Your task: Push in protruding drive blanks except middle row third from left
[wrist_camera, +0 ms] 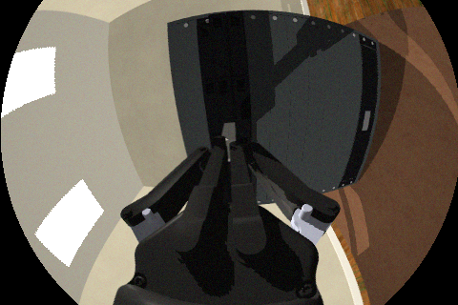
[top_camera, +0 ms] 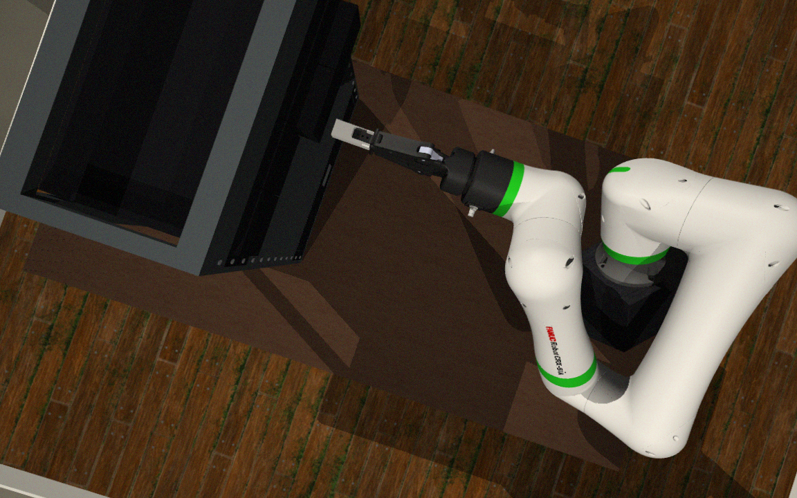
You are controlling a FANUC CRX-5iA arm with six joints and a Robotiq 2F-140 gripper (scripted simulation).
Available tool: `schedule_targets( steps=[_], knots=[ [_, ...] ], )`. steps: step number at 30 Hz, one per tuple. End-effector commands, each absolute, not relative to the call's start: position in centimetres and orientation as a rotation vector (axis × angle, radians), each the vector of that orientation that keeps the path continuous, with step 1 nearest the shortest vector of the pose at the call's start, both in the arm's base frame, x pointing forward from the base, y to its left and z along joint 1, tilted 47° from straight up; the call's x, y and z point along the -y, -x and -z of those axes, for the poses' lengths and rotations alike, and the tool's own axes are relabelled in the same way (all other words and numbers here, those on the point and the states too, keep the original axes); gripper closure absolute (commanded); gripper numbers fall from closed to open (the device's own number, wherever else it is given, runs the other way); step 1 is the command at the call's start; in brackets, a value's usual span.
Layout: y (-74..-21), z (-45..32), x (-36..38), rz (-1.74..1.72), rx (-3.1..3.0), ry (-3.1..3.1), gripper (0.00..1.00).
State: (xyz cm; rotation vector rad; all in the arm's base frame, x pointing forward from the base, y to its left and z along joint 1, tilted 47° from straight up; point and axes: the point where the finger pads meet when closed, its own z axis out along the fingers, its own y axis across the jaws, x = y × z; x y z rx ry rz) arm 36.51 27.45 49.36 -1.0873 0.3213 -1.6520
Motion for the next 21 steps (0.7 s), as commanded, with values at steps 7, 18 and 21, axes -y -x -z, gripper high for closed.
schedule_targets(
  steps=[7, 18, 21],
  knots=[
    [-36.5, -49.3, -27.2, 1.652, -0.321, 1.087, 1.00],
    [-36.1, -48.0, -23.5, 1.652, -0.321, 1.087, 1.00],
    [-36.1, -48.0, -23.4, 1.652, -0.321, 1.087, 1.00]
  ],
)
